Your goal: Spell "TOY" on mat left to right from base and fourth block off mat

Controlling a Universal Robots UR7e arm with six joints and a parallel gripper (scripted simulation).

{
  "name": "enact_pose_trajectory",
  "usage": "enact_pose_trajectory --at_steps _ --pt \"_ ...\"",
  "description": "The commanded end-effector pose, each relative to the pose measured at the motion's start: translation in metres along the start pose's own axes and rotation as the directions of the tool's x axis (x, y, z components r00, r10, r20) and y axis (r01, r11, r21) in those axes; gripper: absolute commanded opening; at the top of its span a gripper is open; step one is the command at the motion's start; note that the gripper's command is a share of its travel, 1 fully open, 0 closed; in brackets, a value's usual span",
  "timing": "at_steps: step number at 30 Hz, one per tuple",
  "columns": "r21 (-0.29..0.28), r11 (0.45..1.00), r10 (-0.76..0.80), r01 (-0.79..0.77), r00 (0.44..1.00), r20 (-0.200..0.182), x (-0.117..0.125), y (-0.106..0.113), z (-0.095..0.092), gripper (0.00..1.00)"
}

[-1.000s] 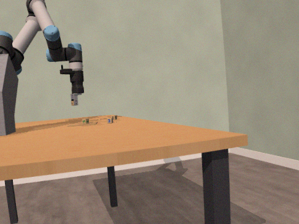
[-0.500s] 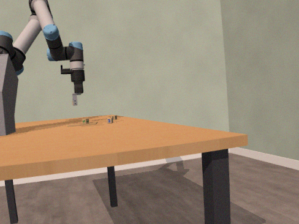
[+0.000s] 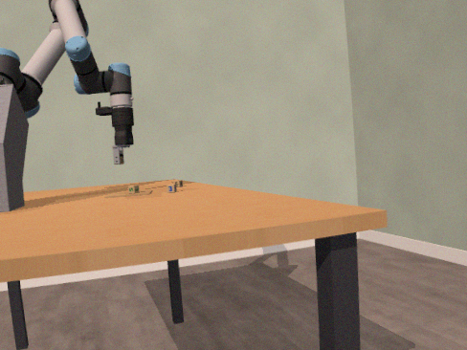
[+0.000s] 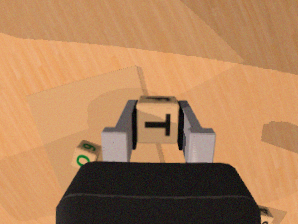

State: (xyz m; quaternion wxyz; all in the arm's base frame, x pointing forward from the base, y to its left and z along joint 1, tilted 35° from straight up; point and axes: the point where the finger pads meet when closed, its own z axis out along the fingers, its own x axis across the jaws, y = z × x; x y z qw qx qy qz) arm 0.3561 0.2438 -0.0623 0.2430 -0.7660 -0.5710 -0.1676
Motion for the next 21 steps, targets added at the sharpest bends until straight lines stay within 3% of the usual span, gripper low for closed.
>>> enact_pose_trajectory --at_steps 1,8,15,17,21 --pt "0.0 0.995 0.103 -0.103 0.995 -0.001 -0.003 0.004 0.0 0.49" --pt "0.002 0.95 0.311 -0.311 0.95 -0.004 -0.01 0.01 -0.001 0.49" --pt "0.005 0.869 0.495 -0.495 0.869 -0.005 -0.017 0.018 -0.001 0.49" --pt "0.005 0.869 0.495 -0.495 0.869 -0.005 -0.017 0.018 -0.001 0.49" --pt "0.008 0.792 0.611 -0.611 0.792 -0.006 -0.022 0.023 -0.001 0.49"
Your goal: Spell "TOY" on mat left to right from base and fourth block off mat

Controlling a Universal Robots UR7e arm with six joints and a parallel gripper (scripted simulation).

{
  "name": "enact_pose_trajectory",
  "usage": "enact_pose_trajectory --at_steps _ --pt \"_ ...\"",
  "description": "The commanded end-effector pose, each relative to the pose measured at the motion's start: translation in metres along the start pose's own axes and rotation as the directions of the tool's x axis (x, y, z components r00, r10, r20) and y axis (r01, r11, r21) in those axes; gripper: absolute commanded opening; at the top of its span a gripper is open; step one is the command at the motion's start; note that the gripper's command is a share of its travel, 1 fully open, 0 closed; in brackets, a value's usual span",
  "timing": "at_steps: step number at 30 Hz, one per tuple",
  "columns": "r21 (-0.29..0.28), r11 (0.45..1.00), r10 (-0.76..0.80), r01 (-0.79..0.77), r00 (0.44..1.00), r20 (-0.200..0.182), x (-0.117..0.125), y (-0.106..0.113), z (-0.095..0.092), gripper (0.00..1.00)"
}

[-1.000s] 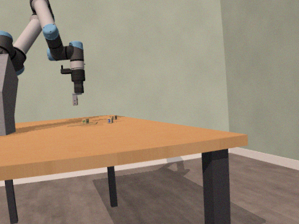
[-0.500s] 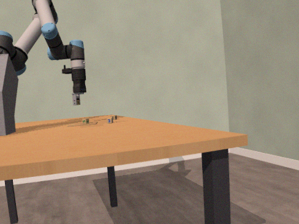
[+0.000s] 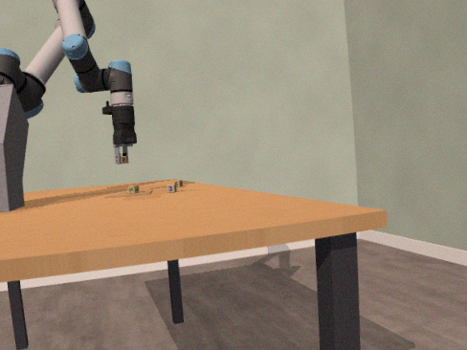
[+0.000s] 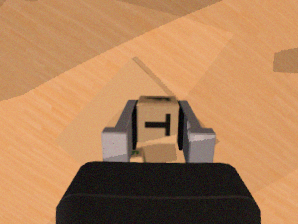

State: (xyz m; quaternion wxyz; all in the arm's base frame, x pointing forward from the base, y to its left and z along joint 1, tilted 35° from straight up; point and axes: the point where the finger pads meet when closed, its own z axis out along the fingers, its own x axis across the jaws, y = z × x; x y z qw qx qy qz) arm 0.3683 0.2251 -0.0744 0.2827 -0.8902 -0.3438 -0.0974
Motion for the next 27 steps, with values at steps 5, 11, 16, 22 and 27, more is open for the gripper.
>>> enact_pose_trajectory --at_steps 5,11,16,22,27 --pt "0.004 0.969 0.248 -0.248 0.969 -0.003 -0.003 0.013 -0.001 0.49" --pt "0.007 0.928 0.373 -0.373 0.928 -0.004 -0.005 0.02 -0.001 0.49" --pt "0.008 0.907 0.421 -0.421 0.907 -0.004 -0.005 0.023 -0.001 0.49" --pt "0.01 0.875 0.484 -0.484 0.875 -0.004 -0.006 0.027 -0.001 0.49" --pt "0.011 0.86 0.51 -0.51 0.86 -0.004 -0.007 0.029 -0.001 0.49"
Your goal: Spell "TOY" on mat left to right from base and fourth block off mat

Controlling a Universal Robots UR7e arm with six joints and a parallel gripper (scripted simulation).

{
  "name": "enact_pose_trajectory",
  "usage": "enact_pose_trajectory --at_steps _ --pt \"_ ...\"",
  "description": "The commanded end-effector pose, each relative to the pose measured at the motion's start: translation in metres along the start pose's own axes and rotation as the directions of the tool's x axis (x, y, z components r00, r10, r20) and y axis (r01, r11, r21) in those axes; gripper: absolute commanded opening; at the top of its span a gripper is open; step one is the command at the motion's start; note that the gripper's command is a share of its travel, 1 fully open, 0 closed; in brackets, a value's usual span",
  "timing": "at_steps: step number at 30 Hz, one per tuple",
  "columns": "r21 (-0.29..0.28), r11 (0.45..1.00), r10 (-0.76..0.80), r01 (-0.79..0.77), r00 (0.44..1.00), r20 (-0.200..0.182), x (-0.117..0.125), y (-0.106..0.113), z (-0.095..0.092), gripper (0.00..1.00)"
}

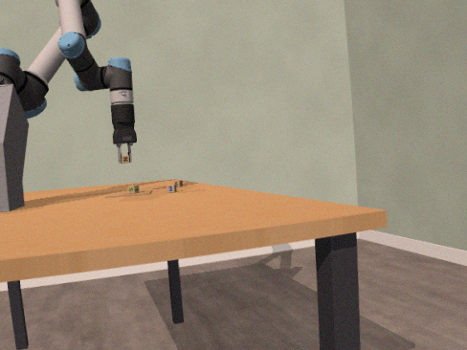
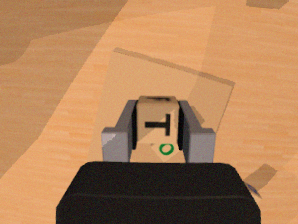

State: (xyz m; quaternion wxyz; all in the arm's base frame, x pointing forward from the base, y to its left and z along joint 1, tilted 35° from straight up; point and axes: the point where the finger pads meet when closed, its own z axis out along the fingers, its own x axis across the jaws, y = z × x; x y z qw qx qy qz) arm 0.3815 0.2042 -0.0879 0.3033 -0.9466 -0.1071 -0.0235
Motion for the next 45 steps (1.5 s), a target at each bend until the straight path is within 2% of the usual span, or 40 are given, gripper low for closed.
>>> enact_pose_trajectory --at_steps 1,28,37,45 --pt "0.0 1.0 0.027 -0.027 1.0 -0.001 0.001 0.002 0.0 0.49" --pt "0.001 0.999 0.036 -0.036 0.999 -0.001 0.001 0.002 0.002 0.49" --pt "0.001 0.999 0.035 -0.035 0.999 -0.001 0.001 0.002 0.018 0.49" --pt "0.001 0.999 0.035 -0.035 0.999 -0.001 0.001 0.002 0.051 0.49"
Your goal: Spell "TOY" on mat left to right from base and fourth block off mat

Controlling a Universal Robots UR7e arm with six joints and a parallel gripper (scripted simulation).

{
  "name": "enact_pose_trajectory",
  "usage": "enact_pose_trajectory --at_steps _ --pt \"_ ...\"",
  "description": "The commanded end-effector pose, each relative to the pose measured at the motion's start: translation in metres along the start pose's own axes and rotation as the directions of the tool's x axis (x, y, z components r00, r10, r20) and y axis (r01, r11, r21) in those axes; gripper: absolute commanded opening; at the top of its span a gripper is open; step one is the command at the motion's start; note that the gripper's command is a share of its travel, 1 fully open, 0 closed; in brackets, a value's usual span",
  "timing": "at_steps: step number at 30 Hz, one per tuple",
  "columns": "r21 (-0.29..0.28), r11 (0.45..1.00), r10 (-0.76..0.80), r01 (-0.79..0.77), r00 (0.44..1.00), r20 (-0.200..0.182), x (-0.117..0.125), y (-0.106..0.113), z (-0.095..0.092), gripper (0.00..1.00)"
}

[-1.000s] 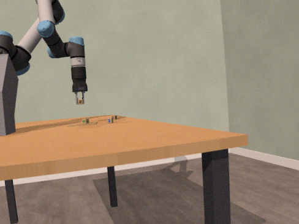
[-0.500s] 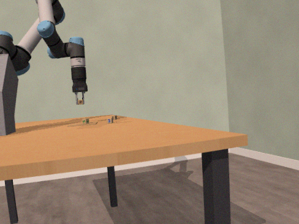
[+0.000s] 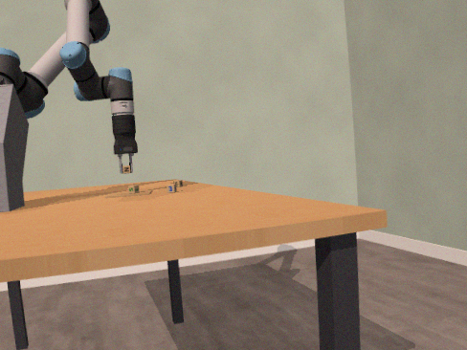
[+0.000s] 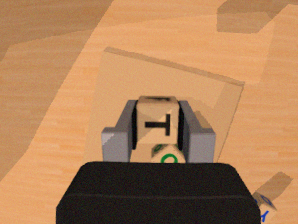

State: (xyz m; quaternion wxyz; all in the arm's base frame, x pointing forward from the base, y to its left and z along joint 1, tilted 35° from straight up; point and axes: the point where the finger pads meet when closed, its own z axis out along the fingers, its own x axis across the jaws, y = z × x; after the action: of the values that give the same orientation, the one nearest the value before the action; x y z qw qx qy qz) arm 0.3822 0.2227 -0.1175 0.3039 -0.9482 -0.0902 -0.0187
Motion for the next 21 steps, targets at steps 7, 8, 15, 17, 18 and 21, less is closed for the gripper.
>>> enact_pose_trajectory --at_steps 7,8,15,17,18,21 --pt "0.0 1.0 0.0 0.0 1.0 0.0 0.0 0.0 0.044 0.49" --pt "0.0 1.0 0.0 0.0 1.0 0.0 0.0 0.0 0.044 0.49" --pt "0.0 1.0 0.0 0.0 1.0 0.0 0.0 0.0 0.058 0.49" --pt "0.0 1.0 0.0 0.0 1.0 0.0 0.0 0.0 0.059 0.49" --pt "0.0 1.0 0.0 0.0 1.0 0.0 0.0 0.0 0.06 0.49" --pt "0.0 1.0 0.0 0.0 1.0 0.0 0.0 0.0 0.06 0.49"
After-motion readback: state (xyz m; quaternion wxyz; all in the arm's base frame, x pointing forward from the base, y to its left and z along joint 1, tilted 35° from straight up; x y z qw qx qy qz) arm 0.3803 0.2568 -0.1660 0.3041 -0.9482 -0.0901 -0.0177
